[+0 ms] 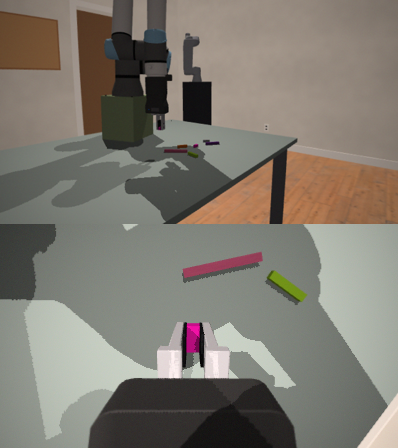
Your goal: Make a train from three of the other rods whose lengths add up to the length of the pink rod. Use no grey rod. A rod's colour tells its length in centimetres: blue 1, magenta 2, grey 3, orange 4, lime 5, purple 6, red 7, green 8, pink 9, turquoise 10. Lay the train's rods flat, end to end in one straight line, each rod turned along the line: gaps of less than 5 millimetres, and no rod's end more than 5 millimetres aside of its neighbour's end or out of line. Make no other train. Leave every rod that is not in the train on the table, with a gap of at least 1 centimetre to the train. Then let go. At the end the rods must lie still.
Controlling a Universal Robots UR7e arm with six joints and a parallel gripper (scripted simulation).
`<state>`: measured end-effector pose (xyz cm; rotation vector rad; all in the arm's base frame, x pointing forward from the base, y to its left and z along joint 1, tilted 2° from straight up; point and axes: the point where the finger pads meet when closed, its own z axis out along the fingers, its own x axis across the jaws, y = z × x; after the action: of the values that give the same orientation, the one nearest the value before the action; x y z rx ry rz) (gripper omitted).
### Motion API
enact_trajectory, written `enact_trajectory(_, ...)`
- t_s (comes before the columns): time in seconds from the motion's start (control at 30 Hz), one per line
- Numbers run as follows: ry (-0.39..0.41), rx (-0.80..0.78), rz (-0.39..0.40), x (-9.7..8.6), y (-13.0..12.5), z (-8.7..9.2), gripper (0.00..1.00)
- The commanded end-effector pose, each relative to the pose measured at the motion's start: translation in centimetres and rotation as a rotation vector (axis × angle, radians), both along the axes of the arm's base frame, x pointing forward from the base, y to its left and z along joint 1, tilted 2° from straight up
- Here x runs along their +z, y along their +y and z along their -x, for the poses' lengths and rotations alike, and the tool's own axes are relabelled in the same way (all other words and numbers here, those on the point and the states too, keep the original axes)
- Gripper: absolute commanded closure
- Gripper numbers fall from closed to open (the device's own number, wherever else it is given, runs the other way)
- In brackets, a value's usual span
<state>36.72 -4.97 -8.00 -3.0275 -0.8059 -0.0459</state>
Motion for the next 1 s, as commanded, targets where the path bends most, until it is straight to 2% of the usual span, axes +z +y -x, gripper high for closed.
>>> enact_trajectory(0.0,-0.001,-0.034,-0.001,0.0,-0.4,0.2,0.76)
enact_trajectory(0.63,-0.001,-0.034,-0.001,-0.2,-0.4,0.2,0.76)
enact_trajectory(0.97,-0.001,-0.034,-0.001,-2.3,-0.4,0.1,0.76)
